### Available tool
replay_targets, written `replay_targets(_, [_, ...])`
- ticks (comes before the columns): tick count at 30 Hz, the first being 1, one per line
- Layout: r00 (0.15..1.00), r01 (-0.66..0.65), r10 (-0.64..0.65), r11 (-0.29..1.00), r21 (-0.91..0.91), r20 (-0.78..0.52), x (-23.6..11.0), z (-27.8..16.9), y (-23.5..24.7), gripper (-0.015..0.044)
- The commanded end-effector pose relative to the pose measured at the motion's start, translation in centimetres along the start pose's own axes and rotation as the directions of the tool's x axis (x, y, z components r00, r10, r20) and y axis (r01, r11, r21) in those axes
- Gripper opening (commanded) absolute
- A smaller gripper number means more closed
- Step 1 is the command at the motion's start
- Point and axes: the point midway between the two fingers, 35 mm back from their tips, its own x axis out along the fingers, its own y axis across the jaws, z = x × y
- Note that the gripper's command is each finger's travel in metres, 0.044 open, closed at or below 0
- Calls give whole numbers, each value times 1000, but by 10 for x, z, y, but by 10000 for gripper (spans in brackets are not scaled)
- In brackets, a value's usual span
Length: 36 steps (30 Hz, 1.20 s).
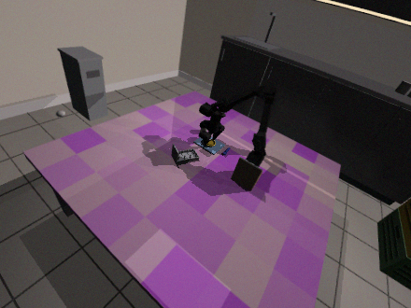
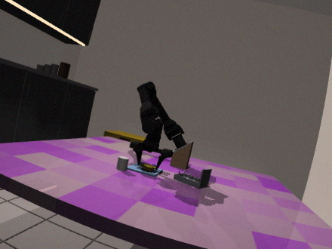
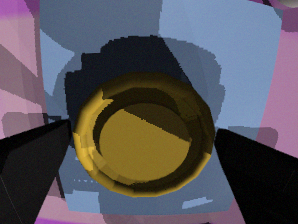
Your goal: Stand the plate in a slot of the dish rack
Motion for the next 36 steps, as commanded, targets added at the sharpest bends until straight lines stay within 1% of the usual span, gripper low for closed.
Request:
replay_targets(1, [1000, 5, -5, 1000, -11, -7, 4, -3, 0, 400])
replay_targets(7, [1000, 5, -5, 1000, -11, -7, 4, -3, 0, 400])
replay_targets(18, [1000, 5, -5, 1000, -11, -7, 4, -3, 0, 327])
replay_targets(22, [1000, 2, -3, 1000, -11, -6, -3, -1, 1, 222])
replay_targets(30, [1000, -10, 10, 1000, -12, -4, -44, 9, 6, 12])
replay_targets(31, [1000, -11, 11, 1000, -12, -2, -49, 10, 6, 0])
replay_targets(36, [1000, -18, 18, 1000, -16, 4, -77, 13, 9, 0])
